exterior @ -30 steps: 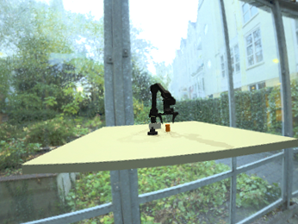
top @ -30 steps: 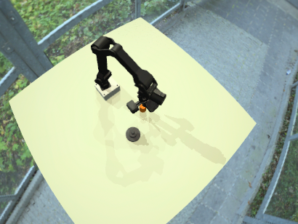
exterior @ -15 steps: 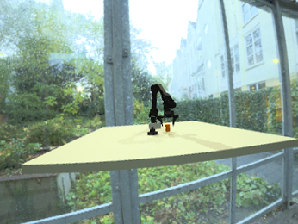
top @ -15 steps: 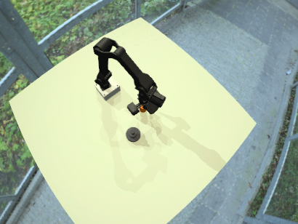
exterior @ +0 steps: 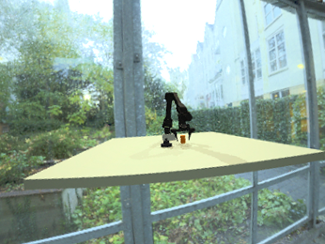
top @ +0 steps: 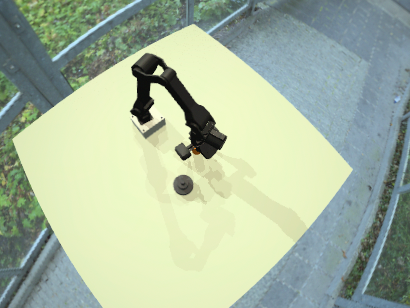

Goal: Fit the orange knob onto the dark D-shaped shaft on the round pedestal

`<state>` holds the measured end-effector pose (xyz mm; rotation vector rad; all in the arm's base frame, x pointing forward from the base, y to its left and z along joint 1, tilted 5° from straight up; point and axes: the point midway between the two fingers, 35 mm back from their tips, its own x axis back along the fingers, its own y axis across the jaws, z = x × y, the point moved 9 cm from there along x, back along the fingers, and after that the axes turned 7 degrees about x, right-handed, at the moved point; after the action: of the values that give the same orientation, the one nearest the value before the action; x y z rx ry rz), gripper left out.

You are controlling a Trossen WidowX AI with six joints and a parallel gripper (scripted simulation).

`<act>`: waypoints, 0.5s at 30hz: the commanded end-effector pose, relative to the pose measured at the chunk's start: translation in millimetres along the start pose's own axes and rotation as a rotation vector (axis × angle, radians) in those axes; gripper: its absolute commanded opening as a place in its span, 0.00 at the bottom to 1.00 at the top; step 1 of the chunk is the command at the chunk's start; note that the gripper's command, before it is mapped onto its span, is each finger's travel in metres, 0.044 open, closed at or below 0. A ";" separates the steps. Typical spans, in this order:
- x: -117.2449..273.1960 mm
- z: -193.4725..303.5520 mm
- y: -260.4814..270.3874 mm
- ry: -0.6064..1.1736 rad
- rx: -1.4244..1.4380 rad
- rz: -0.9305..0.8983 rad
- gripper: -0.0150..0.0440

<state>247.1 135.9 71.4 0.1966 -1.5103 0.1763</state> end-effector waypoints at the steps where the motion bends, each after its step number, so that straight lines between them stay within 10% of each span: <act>1: -6.4 1.7 -0.4 0.005 -0.003 0.001 1.00; 15: -8.5 2.0 -0.4 0.005 -0.003 0.001 0.58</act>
<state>244.9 135.0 63.3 0.1946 -1.5050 0.1780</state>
